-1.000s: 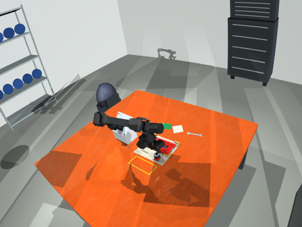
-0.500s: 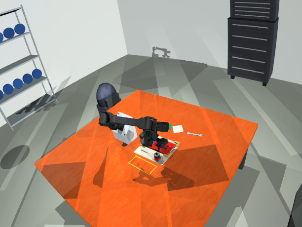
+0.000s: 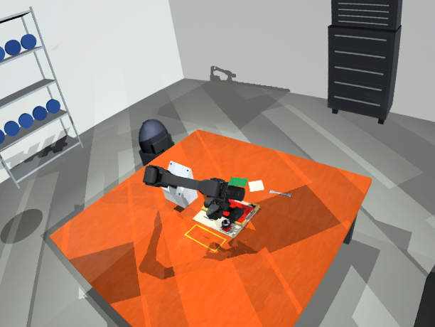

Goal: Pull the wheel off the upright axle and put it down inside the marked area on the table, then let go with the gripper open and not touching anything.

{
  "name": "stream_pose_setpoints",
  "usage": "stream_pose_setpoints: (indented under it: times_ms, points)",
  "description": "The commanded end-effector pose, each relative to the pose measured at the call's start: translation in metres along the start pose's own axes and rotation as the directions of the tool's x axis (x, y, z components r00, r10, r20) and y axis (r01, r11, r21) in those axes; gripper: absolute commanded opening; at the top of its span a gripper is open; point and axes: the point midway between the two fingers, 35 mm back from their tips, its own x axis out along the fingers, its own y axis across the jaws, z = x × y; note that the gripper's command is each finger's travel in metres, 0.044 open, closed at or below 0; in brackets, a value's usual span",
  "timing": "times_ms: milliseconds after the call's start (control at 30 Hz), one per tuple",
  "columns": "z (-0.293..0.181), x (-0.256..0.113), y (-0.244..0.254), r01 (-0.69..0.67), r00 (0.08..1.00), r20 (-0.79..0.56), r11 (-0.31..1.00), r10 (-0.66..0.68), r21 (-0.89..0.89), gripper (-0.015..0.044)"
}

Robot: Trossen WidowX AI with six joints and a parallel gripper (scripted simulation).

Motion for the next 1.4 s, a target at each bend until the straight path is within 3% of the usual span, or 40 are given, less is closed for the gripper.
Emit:
stream_pose_setpoints:
  times_ms: [0,133,267,533,733,1367]
  points:
    - [-0.001,0.023,-0.003,0.005,1.0,0.007,1.0,-0.005,-0.008,0.03]
    - [-0.001,0.024,-0.003,0.005,1.0,0.007,1.0,-0.005,-0.008,0.03]
    - [0.001,0.021,-0.004,0.013,1.0,0.003,1.0,-0.013,-0.001,0.0195]
    - [0.001,0.021,-0.004,0.013,1.0,0.003,1.0,-0.013,-0.001,0.0142]
    - [0.001,0.02,-0.004,0.013,1.0,0.003,1.0,-0.013,-0.002,0.0]
    - [0.0,0.014,-0.003,0.012,1.0,0.004,1.0,-0.012,-0.003,0.0]
